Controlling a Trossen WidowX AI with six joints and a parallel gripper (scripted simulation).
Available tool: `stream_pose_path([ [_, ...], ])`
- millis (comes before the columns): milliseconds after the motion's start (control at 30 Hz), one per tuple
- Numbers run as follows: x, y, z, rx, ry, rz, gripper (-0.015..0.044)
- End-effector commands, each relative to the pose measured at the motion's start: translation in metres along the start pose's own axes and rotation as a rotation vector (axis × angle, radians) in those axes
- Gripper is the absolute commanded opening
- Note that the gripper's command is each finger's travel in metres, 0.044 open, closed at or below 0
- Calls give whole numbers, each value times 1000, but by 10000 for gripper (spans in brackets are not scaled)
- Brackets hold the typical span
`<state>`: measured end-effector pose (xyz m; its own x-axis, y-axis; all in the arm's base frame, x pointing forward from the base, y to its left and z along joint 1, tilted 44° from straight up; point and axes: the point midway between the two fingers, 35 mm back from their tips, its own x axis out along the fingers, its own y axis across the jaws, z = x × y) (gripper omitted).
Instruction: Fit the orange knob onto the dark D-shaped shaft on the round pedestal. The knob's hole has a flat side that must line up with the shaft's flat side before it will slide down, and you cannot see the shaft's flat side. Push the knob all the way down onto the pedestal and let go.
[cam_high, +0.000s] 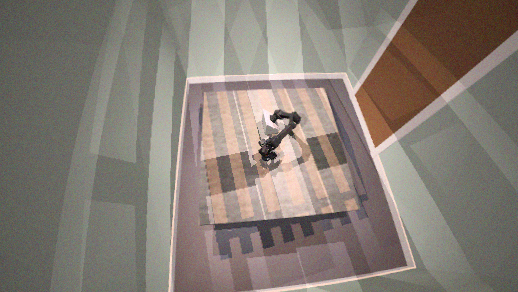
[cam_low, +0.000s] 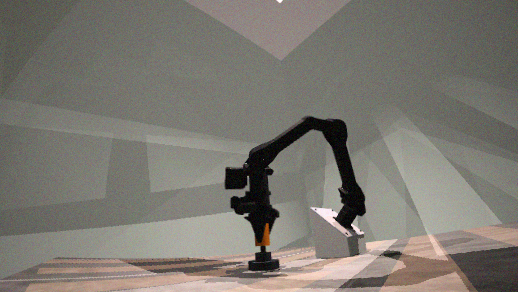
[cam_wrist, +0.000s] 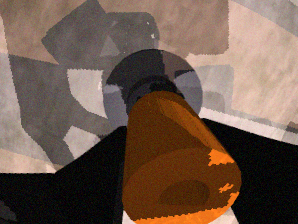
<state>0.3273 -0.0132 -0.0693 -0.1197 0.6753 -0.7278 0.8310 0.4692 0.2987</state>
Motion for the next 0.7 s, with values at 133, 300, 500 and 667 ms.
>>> stream_pose_path([
  [133,-5,0,1,86,-5,-1,0],
  [300,-6,3,2,210,-5,0,0],
  [500,-3,2,3,210,-5,0,0],
  [667,-2,1,2,210,-5,0,0],
])
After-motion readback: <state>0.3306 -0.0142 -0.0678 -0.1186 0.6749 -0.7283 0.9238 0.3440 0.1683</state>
